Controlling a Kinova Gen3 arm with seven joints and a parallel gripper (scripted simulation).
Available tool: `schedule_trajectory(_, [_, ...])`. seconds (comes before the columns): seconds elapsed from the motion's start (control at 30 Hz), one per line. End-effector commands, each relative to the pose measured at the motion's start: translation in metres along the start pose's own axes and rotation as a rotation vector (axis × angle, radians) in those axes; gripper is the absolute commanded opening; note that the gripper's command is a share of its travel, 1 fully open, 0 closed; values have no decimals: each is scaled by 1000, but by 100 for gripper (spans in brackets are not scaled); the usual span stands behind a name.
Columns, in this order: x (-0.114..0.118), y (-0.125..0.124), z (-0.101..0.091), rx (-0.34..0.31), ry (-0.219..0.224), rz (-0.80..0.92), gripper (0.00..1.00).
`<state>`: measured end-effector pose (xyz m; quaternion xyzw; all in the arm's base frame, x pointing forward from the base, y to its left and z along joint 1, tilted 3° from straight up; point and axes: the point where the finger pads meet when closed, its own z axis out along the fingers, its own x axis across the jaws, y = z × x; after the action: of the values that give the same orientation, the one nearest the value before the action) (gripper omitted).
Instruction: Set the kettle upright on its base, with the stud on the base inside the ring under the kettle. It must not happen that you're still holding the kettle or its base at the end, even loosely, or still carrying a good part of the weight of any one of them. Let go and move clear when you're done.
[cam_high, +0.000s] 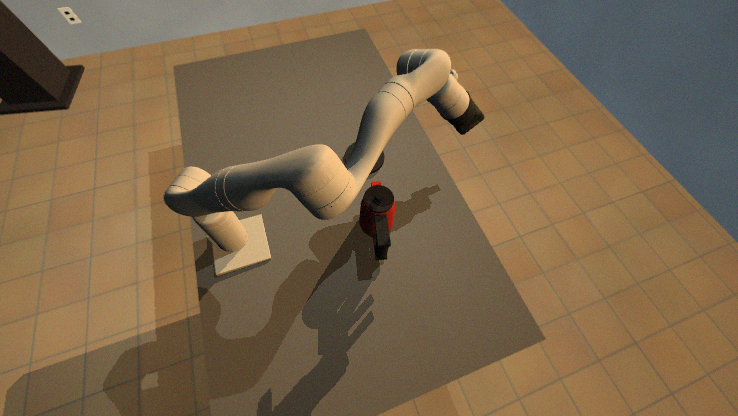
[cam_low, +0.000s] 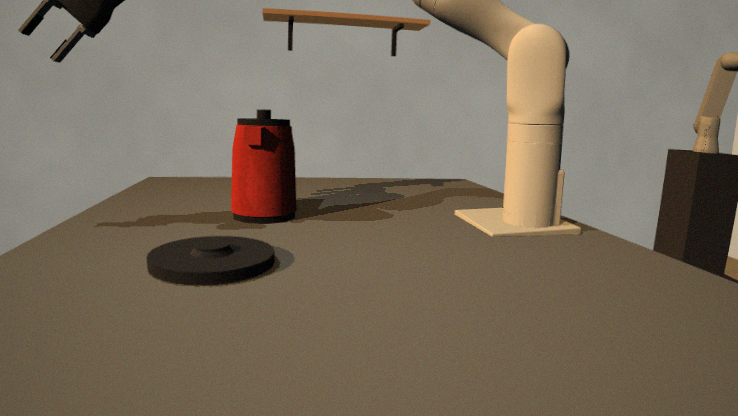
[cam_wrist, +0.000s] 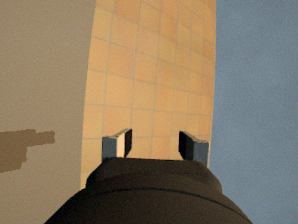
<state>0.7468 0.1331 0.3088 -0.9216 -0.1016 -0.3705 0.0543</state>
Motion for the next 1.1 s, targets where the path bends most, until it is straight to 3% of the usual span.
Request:
schedule_trajectory(0.0, [-5, 23, -11, -26, -19, 22, 100])
schedule_trajectory(0.27, [-39, 56, -33, -57, -120, 72, 100])
schedule_trajectory(0.33, [-39, 56, -33, -57, -120, 72, 100])
schedule_trajectory(0.83, [-102, 100, -82, -93, -302, 149, 100])
schedule_trajectory(0.9, [-102, 100, -82, -93, -302, 149, 100])
schedule_trajectory(1.07, [-121, 109, -100, -100, -357, 169, 100])
